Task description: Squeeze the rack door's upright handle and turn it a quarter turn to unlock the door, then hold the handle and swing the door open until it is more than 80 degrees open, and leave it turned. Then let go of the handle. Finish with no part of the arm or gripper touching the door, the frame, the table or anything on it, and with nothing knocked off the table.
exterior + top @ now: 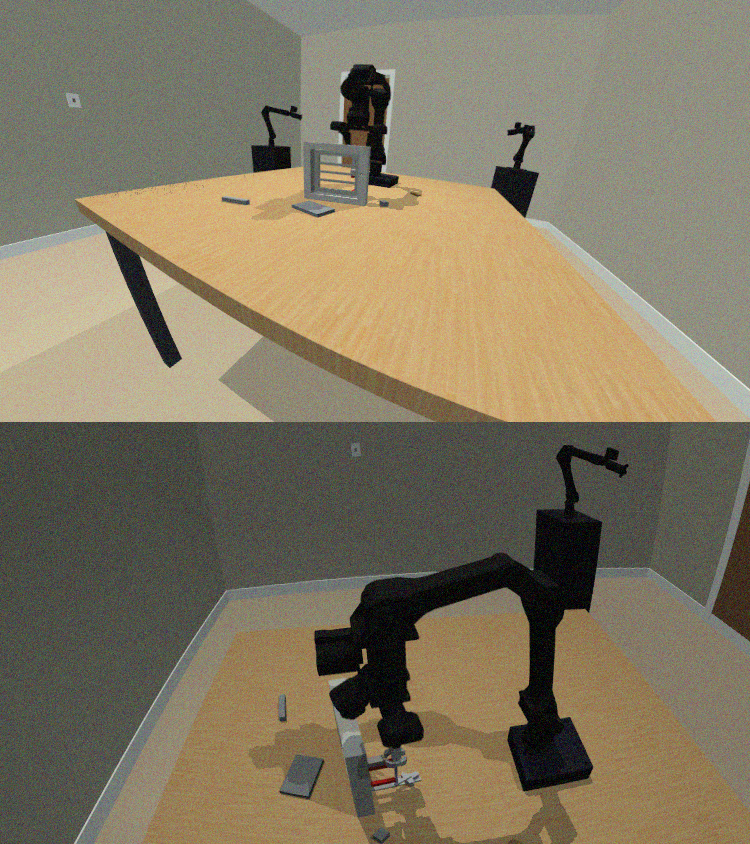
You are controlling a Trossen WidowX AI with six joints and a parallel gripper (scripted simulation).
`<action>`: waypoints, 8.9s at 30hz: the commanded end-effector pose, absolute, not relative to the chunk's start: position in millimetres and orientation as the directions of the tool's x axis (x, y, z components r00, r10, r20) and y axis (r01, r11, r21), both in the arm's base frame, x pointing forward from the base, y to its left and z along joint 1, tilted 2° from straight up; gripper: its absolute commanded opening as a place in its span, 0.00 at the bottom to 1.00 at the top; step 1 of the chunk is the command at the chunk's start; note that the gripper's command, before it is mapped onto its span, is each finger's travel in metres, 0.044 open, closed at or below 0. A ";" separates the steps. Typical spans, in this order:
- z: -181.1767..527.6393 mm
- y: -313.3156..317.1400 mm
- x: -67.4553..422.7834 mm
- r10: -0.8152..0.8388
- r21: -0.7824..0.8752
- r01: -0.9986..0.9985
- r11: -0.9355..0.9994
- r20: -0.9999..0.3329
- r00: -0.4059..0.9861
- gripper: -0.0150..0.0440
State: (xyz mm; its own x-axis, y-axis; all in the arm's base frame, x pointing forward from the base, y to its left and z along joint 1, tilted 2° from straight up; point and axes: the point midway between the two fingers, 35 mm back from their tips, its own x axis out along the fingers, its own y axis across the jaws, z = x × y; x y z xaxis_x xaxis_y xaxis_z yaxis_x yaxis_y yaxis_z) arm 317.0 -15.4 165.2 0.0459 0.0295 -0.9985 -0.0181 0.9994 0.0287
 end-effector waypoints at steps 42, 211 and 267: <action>135.1 -12.9 315.2 0.036 0.033 -0.051 0.998 -0.998 0.046 0.28; 134.8 -14.8 311.9 0.035 0.043 0.997 -0.067 -0.998 0.045 0.28; 129.4 -75.4 247.9 0.029 0.048 0.658 0.751 -0.999 0.039 0.28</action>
